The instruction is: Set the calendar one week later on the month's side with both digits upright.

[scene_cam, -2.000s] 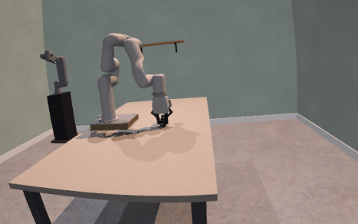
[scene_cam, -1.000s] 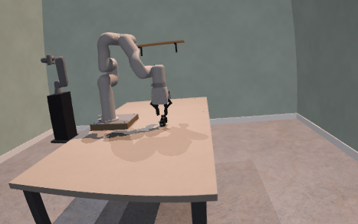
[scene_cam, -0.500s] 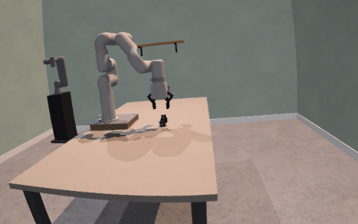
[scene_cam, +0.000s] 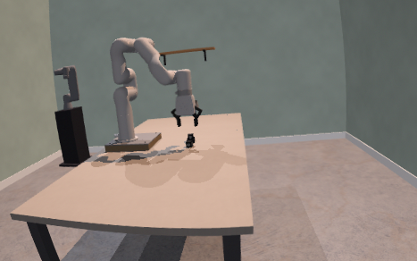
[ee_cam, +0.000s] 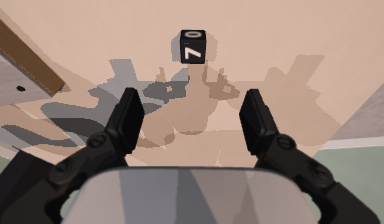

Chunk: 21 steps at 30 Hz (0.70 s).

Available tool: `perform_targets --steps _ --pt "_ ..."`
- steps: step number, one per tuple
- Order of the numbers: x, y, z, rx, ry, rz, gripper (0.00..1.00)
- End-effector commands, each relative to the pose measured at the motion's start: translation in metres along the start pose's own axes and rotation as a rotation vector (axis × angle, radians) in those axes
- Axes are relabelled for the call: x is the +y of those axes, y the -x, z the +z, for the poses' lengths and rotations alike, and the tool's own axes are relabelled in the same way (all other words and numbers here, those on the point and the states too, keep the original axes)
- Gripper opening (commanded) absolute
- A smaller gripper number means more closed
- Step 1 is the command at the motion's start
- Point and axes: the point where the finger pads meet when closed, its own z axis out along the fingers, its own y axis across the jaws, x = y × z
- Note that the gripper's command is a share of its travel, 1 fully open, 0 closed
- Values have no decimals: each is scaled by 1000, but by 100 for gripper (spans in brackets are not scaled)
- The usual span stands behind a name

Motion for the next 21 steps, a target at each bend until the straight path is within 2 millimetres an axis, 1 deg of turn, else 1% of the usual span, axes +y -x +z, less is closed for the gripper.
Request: perform_targets --steps 1,4,6,8,11,21 --pt "1 0 -1 0 4 3 100" --pt "1 0 -1 0 4 37 100" --pt "1 0 0 0 4 91 100" --pt "1 0 0 0 4 91 100" --pt "1 0 1 0 3 227 100" --pt "1 1 2 1 3 460 100"
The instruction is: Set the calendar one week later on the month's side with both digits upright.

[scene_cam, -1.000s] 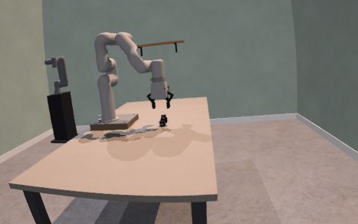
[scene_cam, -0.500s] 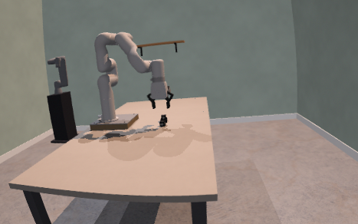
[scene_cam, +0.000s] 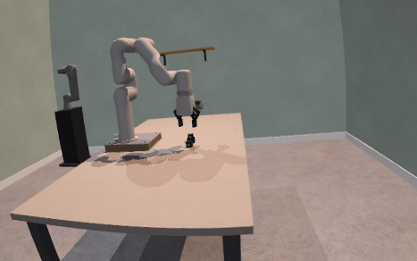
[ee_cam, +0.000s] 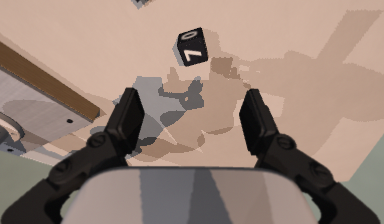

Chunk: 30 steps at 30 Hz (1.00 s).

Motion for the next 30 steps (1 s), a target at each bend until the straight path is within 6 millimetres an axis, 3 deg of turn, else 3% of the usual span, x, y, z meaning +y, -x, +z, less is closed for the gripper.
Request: perform_targets --steps 1,4,5,30 --pt "1 0 0 1 3 174 100" --pt "1 0 0 1 3 187 100" --pt "1 0 1 2 3 266 100" --pt "1 1 5 2 2 835 100"
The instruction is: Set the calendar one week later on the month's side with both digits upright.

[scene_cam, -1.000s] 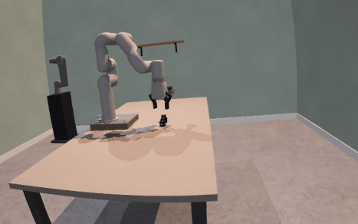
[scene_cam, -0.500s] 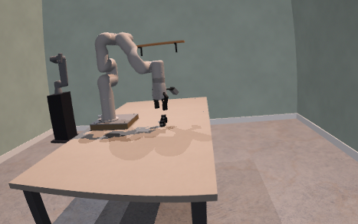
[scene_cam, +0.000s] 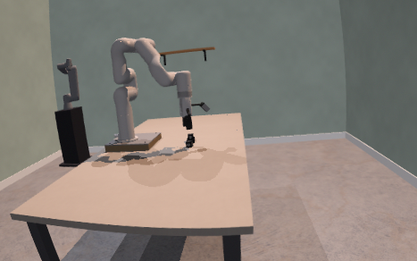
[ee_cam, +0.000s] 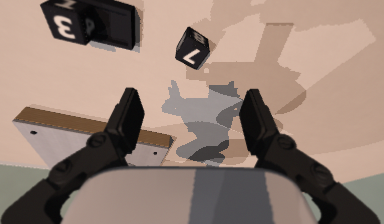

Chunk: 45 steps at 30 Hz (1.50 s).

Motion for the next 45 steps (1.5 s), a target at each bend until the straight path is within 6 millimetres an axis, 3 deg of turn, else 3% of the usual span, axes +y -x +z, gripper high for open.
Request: perform_targets --steps 1,16,21,22,45 --pt "1 -1 0 3 2 173 100" --pt "1 0 3 3 1 511 100" --pt "1 0 3 3 1 547 100" --pt "1 0 3 3 1 547 47" --pt "1 0 3 3 1 547 47"
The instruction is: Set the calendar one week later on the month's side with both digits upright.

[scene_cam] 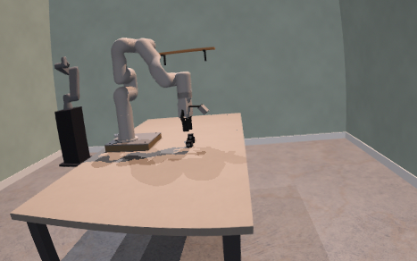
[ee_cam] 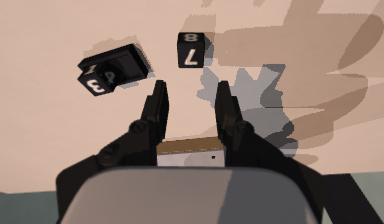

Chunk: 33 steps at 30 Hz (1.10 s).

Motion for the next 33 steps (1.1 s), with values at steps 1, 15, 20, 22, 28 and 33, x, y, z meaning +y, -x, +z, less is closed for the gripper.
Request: perform_targets --steps 1,15,20,22,28,33 --pt "0 -1 -1 3 0 0 47" --pt "0 -1 -1 4 0 0 47" --pt "0 -1 0 4 0 0 47" --pt "0 -1 1 4 0 0 47" --pt "0 -1 5 4 0 0 47" --pt "-1 -1 8 4 0 0 47"
